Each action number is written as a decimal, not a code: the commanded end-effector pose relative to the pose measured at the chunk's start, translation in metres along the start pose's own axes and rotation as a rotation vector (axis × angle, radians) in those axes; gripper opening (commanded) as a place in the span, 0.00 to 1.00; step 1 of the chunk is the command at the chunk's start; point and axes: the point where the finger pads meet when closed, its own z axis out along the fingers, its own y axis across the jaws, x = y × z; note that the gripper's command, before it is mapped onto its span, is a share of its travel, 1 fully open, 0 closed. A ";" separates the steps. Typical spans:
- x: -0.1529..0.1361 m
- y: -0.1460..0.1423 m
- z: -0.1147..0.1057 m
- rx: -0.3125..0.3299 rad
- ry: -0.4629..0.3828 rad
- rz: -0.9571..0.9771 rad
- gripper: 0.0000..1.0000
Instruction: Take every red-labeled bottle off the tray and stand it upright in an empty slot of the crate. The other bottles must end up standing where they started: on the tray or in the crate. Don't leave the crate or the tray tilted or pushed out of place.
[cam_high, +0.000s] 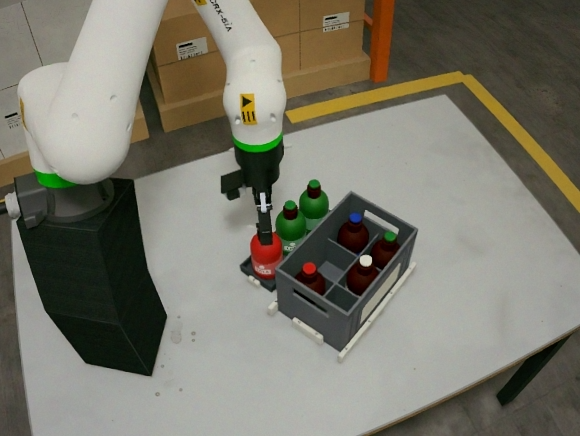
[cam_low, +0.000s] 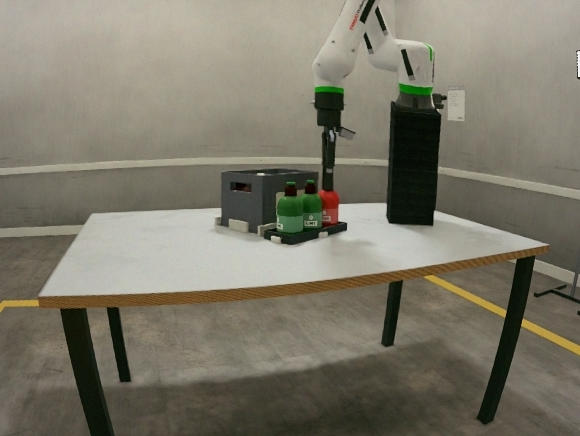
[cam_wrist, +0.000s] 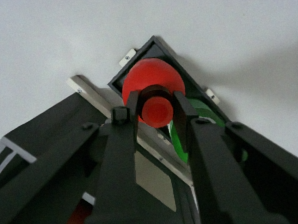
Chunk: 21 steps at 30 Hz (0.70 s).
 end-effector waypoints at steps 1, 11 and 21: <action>-0.001 0.000 -0.001 0.000 -0.001 0.000 0.10; -0.001 0.000 -0.004 0.000 -0.001 0.000 0.10; -0.001 0.000 -0.008 0.000 -0.001 0.000 0.10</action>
